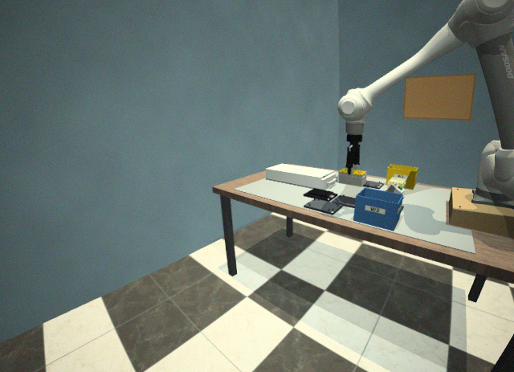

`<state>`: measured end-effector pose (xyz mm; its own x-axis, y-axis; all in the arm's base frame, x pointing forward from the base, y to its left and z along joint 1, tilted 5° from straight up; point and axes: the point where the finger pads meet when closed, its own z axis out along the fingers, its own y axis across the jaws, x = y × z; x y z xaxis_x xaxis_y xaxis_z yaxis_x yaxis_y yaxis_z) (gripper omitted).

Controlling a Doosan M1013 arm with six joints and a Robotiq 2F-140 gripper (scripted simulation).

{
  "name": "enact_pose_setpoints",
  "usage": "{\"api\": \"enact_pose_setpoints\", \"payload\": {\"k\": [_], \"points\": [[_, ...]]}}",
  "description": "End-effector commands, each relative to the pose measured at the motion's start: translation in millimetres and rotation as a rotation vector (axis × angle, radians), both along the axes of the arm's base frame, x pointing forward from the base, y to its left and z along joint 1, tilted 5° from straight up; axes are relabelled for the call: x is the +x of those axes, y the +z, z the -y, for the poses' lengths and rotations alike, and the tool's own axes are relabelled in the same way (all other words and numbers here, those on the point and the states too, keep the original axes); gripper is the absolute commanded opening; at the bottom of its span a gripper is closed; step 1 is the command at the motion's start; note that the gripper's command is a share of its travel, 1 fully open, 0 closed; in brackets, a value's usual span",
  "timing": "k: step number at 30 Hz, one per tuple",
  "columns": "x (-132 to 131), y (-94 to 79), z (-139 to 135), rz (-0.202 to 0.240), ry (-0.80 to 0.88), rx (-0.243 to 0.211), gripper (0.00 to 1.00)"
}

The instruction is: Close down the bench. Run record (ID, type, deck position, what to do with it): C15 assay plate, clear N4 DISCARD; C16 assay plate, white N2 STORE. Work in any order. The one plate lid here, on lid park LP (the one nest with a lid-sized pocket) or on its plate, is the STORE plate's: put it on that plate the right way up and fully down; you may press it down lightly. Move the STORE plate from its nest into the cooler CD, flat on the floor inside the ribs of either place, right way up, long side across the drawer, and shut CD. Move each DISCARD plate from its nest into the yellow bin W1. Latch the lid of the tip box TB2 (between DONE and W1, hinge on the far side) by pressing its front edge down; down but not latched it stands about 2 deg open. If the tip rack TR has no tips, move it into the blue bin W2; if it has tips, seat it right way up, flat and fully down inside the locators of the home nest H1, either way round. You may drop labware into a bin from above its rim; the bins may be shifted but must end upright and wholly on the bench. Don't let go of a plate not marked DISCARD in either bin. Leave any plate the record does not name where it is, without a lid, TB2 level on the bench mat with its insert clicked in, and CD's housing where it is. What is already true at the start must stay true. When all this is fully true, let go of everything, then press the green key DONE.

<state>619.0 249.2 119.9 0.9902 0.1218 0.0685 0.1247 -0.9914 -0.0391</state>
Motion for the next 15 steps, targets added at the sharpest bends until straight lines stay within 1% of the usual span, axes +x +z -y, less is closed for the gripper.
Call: {"api": "enact_pose_setpoints", "payload": {"k": [1, 15], "points": [[-0.3, 4.3, 0.2, 0.0, 0.0, 0.0, 0.0], [-1.3, 20.3, 0.9, 0.0, 0.0, 0.0, 0.0]]}}
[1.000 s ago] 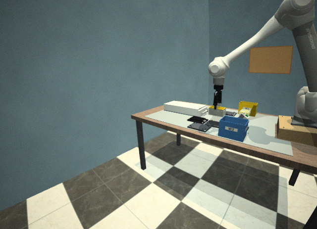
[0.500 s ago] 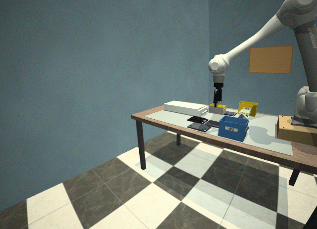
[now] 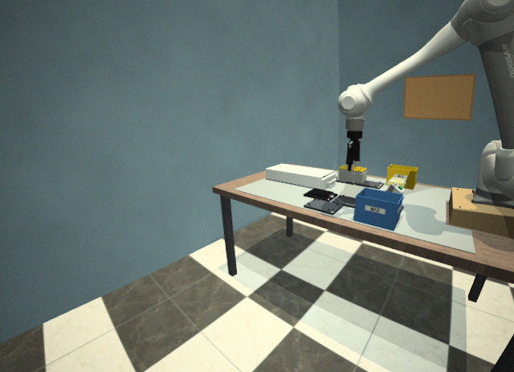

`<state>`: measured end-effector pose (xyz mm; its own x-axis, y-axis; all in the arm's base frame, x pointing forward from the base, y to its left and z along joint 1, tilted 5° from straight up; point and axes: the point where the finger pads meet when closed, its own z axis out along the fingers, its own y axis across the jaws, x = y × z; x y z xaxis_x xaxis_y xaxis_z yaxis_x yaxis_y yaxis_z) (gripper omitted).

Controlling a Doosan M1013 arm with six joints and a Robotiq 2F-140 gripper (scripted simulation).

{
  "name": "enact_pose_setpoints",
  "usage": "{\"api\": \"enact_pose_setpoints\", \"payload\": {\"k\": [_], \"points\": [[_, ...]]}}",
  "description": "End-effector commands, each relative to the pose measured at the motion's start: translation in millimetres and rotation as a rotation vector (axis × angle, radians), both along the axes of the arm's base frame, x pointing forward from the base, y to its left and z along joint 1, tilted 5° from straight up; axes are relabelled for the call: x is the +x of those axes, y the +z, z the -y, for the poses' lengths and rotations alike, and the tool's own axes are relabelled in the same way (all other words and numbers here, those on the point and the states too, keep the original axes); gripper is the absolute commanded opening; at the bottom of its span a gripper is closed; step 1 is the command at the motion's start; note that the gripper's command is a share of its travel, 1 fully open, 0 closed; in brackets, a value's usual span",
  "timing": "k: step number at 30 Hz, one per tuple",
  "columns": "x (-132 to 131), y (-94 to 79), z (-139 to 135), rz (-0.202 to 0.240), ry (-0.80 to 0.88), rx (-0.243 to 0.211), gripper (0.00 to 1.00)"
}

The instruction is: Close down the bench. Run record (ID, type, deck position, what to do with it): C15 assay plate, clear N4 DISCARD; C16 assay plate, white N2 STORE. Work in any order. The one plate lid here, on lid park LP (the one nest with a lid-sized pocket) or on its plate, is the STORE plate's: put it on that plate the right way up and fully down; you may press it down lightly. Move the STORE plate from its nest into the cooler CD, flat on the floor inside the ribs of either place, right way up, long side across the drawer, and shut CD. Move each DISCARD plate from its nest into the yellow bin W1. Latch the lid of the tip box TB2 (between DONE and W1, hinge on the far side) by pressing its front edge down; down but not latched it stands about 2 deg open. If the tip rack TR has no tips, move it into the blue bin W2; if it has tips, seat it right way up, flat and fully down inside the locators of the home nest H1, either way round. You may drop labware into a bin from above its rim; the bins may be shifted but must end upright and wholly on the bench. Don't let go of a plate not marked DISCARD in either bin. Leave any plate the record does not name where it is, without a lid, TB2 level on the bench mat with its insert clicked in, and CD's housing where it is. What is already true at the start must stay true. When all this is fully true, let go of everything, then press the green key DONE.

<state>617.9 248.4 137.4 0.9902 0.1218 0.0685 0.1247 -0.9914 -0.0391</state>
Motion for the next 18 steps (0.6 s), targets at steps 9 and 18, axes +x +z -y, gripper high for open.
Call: {"api": "enact_pose_setpoints", "payload": {"k": [9, 18], "points": [[-0.6, 10.0, 0.5, 0.0, 0.0, 0.0, 0.0], [-7.5, 9.8, -3.7, -0.001, -0.031, 0.002, 0.0]]}}
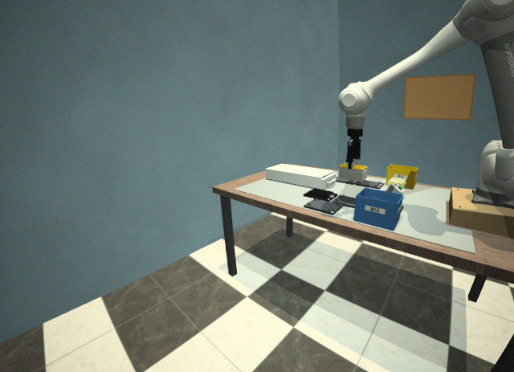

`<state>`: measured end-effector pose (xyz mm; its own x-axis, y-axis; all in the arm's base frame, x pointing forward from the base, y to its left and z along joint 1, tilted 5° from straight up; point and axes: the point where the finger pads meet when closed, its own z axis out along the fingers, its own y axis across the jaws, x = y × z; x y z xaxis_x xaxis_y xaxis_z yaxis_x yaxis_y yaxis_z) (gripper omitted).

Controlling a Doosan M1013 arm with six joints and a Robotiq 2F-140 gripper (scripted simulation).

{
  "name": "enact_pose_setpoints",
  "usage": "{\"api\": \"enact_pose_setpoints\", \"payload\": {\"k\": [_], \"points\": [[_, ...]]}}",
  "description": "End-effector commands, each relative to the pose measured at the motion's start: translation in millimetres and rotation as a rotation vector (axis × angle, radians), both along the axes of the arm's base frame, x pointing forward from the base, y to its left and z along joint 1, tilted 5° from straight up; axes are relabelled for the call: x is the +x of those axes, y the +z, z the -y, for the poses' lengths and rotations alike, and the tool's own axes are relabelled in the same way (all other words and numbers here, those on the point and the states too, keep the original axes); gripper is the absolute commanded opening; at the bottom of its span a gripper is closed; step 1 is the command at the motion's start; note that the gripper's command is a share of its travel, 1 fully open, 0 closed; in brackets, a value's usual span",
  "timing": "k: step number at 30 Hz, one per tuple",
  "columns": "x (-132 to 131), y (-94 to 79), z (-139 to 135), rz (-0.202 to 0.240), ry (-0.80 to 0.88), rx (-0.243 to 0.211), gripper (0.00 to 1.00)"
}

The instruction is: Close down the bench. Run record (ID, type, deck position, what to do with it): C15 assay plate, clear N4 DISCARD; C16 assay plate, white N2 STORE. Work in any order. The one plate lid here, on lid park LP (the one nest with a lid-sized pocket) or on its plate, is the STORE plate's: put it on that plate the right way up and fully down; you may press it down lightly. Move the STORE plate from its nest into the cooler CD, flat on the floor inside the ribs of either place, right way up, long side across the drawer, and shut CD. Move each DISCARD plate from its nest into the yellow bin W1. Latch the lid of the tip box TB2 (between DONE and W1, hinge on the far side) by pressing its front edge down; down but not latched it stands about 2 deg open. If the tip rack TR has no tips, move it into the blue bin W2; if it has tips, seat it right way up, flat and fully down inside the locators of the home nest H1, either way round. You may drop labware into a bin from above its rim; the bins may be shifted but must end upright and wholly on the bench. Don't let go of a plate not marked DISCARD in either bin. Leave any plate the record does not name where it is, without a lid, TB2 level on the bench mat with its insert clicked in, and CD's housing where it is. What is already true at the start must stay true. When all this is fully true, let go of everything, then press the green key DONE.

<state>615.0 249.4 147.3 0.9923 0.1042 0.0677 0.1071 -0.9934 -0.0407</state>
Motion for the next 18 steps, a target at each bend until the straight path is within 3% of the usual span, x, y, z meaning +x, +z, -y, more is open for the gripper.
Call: {"api": "enact_pose_setpoints", "payload": {"k": [1, 18], "points": [[-6.9, -0.1, -4.1, 0.0, -0.013, 0.001, 0.0], [-41.1, -1.3, -24.7, 0.0, -0.013, 0.001, 0.0]]}}
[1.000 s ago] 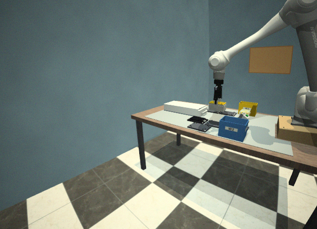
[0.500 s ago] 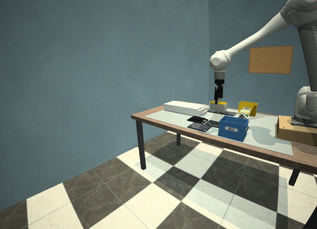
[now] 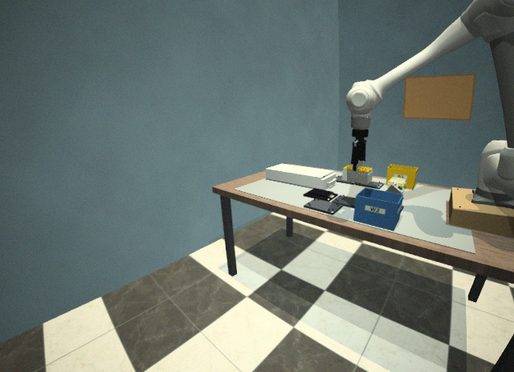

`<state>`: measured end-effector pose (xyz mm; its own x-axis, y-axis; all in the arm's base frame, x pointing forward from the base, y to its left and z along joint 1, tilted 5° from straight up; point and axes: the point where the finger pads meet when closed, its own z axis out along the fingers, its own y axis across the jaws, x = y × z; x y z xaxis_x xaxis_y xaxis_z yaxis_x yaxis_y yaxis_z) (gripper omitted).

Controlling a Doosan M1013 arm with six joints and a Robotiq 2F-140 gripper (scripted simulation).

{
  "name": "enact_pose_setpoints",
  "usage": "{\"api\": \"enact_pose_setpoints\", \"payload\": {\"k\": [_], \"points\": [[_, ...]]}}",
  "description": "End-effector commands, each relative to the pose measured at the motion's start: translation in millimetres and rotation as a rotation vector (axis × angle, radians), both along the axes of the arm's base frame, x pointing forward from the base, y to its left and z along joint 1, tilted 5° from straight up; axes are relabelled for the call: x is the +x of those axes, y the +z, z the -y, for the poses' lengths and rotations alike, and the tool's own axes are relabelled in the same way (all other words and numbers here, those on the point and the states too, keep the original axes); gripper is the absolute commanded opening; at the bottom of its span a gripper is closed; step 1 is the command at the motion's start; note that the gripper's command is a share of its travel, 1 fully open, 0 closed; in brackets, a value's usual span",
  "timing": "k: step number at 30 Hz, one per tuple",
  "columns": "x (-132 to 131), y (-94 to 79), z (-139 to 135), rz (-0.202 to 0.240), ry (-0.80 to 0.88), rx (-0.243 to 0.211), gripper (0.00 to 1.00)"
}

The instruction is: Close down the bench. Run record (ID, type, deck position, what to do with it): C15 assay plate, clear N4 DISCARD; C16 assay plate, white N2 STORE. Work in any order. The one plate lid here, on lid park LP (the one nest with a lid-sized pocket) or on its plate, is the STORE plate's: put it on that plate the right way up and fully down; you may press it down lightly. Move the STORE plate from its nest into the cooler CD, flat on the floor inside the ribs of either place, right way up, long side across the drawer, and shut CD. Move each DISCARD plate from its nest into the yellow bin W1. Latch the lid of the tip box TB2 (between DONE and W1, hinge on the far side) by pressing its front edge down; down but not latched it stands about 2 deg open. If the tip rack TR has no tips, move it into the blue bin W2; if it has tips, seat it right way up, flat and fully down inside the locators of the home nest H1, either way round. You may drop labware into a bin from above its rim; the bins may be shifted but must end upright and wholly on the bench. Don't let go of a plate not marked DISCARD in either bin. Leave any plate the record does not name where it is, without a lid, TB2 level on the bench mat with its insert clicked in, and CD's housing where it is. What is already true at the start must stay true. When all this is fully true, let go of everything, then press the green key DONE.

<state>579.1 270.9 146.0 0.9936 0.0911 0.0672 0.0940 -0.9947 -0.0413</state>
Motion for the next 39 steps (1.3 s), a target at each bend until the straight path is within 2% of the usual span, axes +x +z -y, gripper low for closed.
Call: {"api": "enact_pose_setpoints", "payload": {"k": [1, 39], "points": [[-7.5, -0.1, -4.5, 0.0, 0.0, 0.0, 0.0], [-85.2, -2.8, -51.3, 0.0, 0.0, 0.0, 0.0]]}}
